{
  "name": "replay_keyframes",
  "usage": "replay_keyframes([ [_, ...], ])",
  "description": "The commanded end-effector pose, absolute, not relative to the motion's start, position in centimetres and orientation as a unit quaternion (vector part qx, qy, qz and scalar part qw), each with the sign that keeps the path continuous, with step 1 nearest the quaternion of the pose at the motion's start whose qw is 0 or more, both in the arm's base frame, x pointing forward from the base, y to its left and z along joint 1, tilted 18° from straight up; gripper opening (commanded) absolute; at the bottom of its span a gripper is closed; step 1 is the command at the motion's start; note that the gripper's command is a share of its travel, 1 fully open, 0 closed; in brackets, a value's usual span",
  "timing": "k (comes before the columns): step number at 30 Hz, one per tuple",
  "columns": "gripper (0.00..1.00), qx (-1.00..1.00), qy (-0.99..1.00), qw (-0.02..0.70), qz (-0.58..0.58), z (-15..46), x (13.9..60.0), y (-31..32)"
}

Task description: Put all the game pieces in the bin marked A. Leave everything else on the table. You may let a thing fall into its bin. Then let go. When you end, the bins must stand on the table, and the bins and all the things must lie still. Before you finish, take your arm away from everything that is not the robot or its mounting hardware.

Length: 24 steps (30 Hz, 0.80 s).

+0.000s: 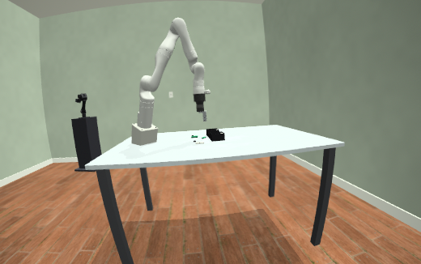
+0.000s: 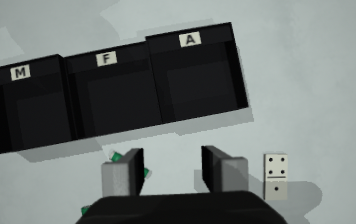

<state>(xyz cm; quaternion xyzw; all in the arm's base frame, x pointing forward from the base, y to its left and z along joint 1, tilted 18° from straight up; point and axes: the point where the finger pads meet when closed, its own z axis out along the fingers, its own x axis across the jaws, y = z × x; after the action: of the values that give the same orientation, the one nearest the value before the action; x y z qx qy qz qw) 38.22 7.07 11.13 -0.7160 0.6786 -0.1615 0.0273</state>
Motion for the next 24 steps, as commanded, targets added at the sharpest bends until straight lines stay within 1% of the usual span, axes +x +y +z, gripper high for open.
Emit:
replay_keyframes([
  [1,0.79,-0.702,0.694,0.021,-0.157,10.2,37.7,3.4],
  [6,0.79,-0.702,0.694,0.021,-0.157,8.9,37.1,-0.5],
  [8,0.79,-0.702,0.694,0.021,-0.157,8.9,37.1,-0.5],
  [14,0.79,-0.702,0.694,0.021,-0.157,7.3,36.3,-5.6],
  [24,0.79,-0.702,0.694,0.021,-0.157,7.5,36.1,-7.0],
])
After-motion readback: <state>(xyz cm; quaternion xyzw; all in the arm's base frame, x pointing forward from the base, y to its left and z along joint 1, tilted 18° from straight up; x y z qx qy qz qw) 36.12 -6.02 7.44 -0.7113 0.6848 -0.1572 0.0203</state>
